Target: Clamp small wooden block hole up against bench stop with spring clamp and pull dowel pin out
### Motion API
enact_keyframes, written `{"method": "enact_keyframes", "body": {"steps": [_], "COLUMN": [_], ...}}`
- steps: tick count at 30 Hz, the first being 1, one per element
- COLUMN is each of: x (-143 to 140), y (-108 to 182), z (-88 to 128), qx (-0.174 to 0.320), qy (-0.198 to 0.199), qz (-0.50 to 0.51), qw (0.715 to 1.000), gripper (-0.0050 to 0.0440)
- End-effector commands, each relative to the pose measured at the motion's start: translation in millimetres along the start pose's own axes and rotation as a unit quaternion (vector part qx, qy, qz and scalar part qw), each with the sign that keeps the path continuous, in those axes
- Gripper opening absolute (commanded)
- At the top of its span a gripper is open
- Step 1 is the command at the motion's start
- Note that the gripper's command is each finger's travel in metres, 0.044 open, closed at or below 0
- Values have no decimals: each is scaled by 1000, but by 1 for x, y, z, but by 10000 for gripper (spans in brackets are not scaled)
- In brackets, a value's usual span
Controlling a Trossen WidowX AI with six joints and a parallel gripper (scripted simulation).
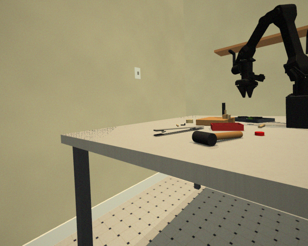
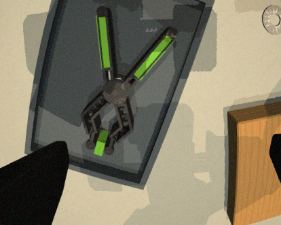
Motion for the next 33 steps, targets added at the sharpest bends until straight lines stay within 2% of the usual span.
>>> {"method": "enact_keyframes", "body": {"steps": [1, 15, 20, 26, 33], "x": [6, 23, 24, 25, 26], "y": [-7, -25, -26, -25, -24], "z": [3, 8, 8, -4, -27], "qx": [0, 1, 1, 1, 1], "qy": [-2, 0, 0, 0, 0], "qz": [-39, -159, -166, -166, -166], "qw": [999, 987, 986, 986, 986], "gripper": [440, 440, 440, 440, 440]}}
Point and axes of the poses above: the point midway between the two fingers, 35 mm back from their tips, its own z axis back along the fingers, its own x axis across the jaws, y = z × x, the point moved 7 cm from there along z, back along the fingers
